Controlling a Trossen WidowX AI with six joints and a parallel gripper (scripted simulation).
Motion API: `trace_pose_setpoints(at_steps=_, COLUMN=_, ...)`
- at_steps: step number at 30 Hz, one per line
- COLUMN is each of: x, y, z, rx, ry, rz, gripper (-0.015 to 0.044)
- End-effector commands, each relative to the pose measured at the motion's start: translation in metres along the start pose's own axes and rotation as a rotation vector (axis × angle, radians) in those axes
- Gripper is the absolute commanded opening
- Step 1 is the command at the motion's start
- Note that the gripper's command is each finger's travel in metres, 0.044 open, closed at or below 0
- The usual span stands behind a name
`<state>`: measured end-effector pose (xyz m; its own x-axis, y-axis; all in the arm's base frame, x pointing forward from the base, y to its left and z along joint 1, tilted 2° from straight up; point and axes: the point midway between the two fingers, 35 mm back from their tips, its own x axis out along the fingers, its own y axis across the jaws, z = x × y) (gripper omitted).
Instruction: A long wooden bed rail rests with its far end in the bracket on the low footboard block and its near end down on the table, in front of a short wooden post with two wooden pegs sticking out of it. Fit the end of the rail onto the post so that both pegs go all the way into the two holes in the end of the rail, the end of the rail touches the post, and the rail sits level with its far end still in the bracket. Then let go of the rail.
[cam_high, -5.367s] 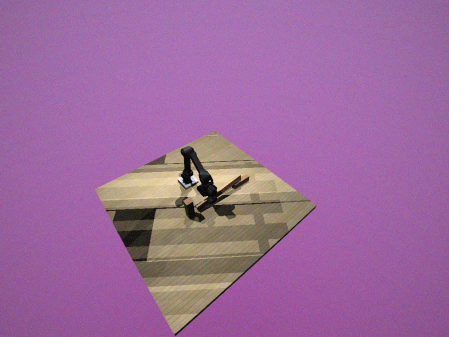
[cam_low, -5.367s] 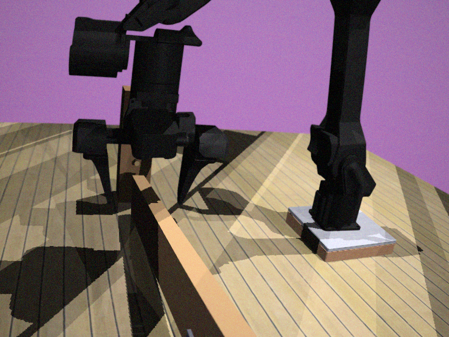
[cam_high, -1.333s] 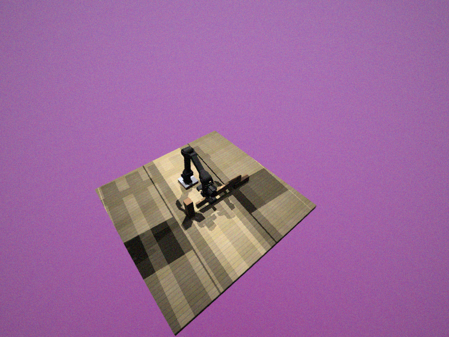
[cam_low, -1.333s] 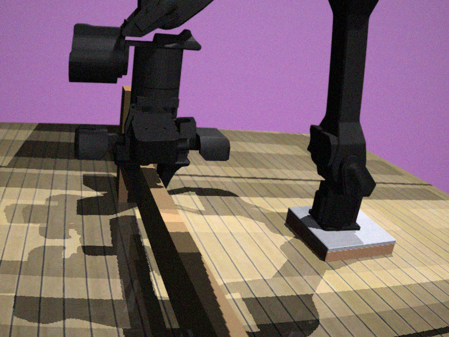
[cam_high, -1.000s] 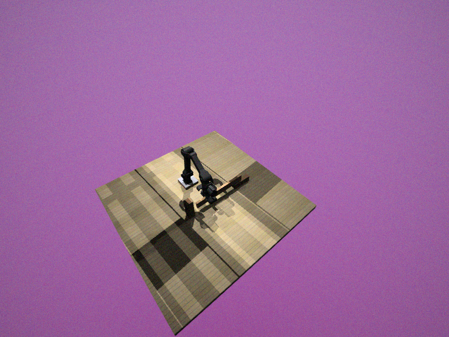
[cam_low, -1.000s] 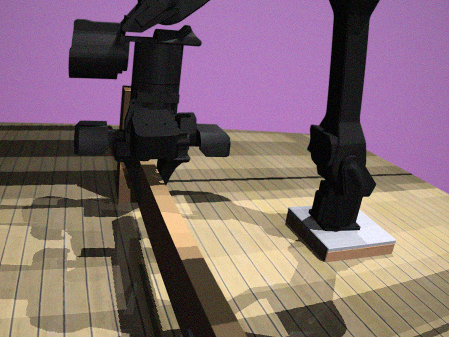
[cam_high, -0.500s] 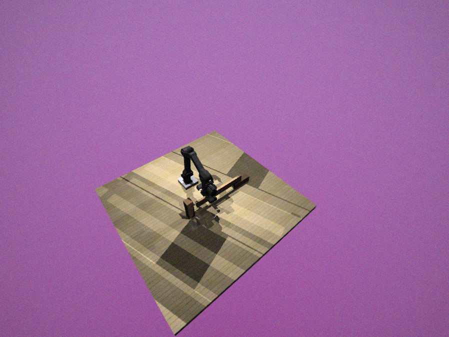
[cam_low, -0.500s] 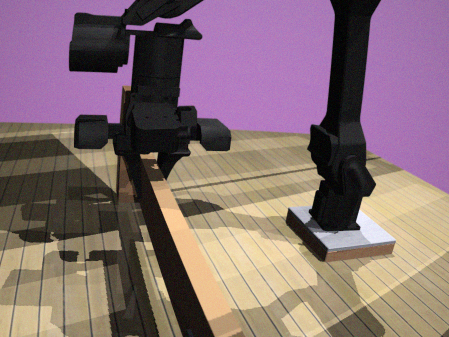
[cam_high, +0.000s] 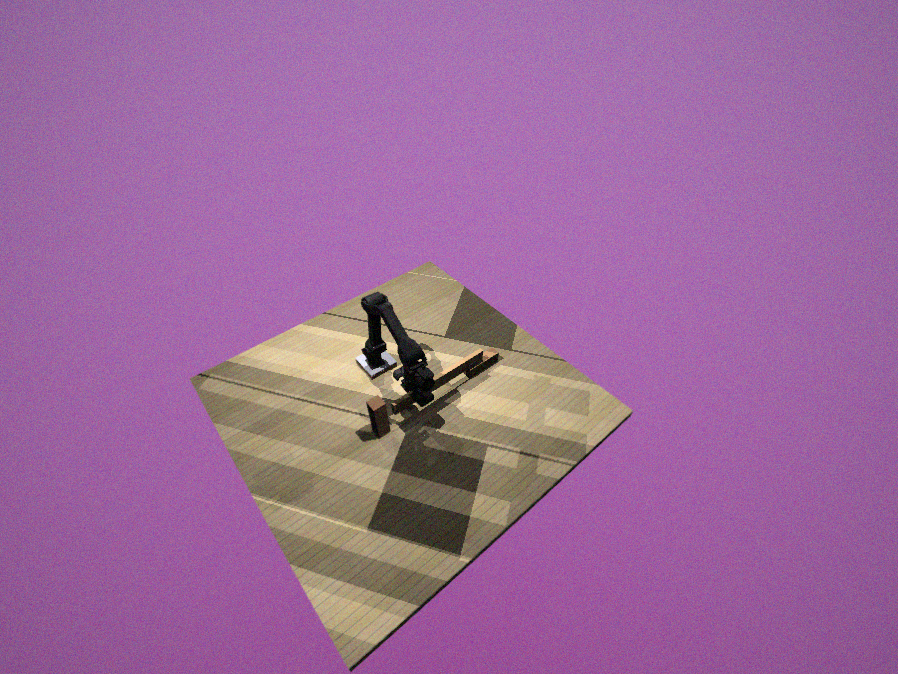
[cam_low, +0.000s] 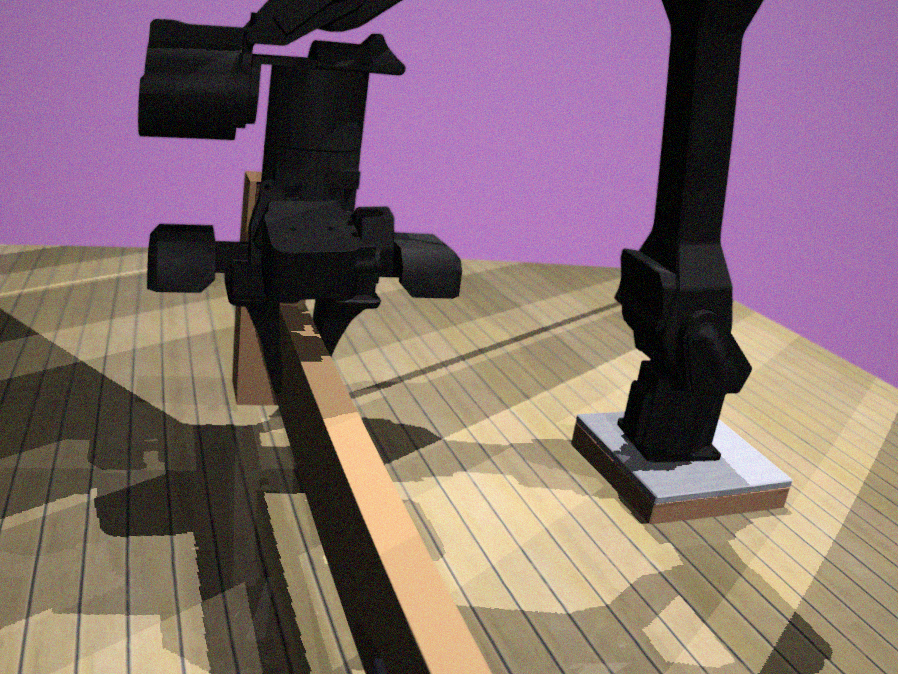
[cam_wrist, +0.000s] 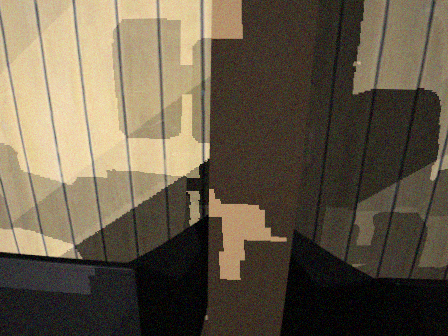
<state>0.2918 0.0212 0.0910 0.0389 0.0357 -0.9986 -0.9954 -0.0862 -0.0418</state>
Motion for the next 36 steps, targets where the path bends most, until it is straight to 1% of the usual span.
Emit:
trace_pose_setpoints(at_steps=1, x=0.0018, y=-0.0009, z=0.0009, rx=-0.001, ry=-0.006, rz=-0.005, gripper=0.0)
trace_pose_setpoints(at_steps=36, x=0.0014, y=0.0009, z=0.0009, rx=-0.001, ry=-0.006, rz=-0.005, gripper=0.0)
